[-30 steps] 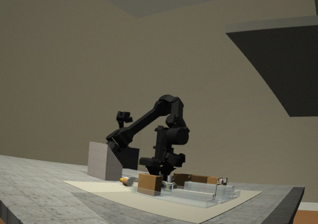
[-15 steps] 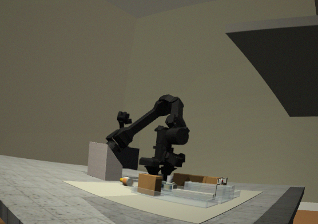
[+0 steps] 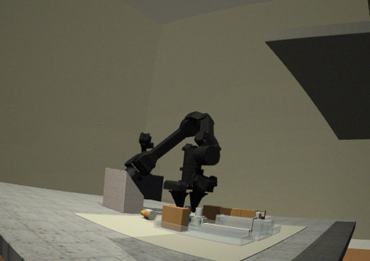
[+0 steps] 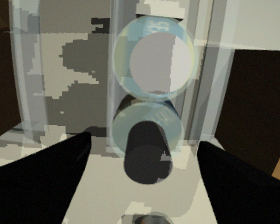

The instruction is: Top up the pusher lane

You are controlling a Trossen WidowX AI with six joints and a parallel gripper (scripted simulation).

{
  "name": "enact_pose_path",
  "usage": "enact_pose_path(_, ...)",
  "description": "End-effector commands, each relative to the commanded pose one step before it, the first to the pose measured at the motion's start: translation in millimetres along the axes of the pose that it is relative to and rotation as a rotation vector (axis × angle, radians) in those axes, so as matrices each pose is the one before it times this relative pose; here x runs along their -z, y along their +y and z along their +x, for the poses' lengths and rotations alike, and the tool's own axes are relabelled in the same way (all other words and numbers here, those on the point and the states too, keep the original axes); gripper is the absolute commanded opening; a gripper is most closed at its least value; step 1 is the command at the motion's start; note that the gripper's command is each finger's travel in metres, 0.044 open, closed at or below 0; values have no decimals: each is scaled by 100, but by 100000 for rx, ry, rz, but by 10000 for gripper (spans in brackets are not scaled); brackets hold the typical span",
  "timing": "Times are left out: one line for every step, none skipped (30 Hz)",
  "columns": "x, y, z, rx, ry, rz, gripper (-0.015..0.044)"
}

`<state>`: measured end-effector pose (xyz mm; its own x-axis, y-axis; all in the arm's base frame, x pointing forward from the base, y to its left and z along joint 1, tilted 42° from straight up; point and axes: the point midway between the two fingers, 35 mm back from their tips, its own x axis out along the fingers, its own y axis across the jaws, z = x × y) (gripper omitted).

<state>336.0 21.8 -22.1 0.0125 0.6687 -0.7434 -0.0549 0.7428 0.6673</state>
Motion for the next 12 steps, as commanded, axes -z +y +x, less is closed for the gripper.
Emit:
enact_pose_path(880,-157,-135,455,344,17,309)
enact_pose_path(321,-20,-16,12,16,17,309)
enact_pose_path(329,-19,-14,11,17,17,309)
enact_pose_path(331,-17,-12,10,17,17,309)
enact_pose_path(333,-15,-10,9,17,17,309)
enact_pose_path(334,-13,-8,7,18,17,309)
enact_pose_path(336,-12,-6,6,18,17,309)
enact_pose_path(337,-10,-4,5,18,17,309)
enact_pose_path(338,-8,-1,4,18,17,309)
enact_pose_path(340,-6,1,2,18,17,309)
enact_pose_path(341,-4,3,1,19,16,309)
enact_pose_path(342,-3,5,0,19,16,309)
